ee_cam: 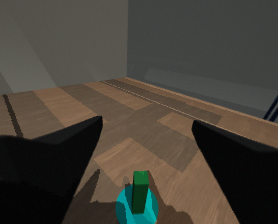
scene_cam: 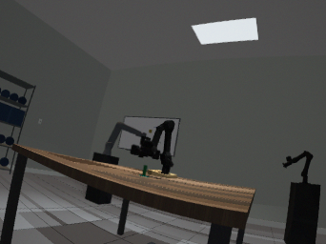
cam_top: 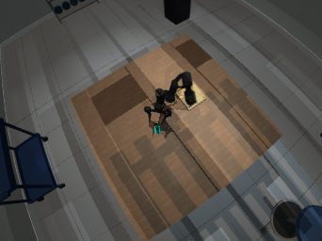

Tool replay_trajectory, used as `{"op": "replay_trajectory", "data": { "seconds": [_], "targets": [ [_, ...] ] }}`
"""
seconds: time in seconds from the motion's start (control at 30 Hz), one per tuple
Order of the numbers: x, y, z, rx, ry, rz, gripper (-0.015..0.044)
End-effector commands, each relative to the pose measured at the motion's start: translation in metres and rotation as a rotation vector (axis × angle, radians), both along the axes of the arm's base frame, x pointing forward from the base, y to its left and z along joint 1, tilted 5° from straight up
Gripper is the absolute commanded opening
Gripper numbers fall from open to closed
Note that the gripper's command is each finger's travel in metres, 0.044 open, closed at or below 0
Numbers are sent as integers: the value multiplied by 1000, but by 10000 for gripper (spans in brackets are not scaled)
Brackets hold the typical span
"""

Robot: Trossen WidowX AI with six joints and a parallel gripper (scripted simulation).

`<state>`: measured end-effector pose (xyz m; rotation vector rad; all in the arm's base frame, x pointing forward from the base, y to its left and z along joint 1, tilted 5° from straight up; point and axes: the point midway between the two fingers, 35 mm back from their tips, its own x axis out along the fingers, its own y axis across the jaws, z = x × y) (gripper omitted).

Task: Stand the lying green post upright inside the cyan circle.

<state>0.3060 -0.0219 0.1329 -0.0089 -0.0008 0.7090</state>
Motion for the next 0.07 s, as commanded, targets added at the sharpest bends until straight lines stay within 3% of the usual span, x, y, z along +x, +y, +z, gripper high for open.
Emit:
{"op": "replay_trajectory", "data": {
  "seconds": [0.0,0.03],
  "targets": [
    [1,-1,7,7,-1,-7,400],
    [7,-3,7,-3,-6,-37,400]
  ]
}}
